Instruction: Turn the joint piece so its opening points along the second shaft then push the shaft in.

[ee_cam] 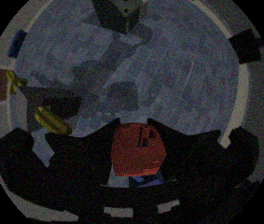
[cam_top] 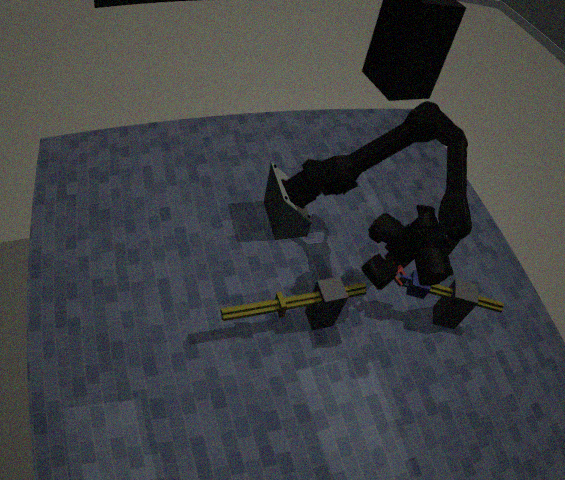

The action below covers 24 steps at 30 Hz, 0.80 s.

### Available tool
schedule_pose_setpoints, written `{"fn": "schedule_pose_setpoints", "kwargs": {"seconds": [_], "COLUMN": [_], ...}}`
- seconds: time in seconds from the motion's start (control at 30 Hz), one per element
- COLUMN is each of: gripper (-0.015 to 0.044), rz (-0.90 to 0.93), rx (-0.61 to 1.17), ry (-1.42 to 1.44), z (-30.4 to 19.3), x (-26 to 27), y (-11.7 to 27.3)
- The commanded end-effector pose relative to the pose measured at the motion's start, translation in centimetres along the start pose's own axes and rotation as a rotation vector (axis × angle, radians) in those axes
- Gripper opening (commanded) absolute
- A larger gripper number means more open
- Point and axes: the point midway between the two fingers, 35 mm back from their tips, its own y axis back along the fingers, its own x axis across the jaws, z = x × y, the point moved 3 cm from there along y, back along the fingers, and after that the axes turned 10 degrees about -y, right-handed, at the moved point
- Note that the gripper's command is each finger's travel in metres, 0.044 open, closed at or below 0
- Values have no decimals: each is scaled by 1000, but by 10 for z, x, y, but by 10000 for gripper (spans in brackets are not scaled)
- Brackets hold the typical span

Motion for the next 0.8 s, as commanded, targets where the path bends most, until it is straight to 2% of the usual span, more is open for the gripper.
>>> {"fn": "schedule_pose_setpoints", "kwargs": {"seconds": [0.0,0.07,0.3,0.77], "gripper": [42,0,0,0], "rz": [0,0,4,40], "rx": [0,0,6,52], "ry": [0,0,24,247], "z": [0,0,0,-2], "x": [0,0,1,11], "y": [0,0,0,-2]}}
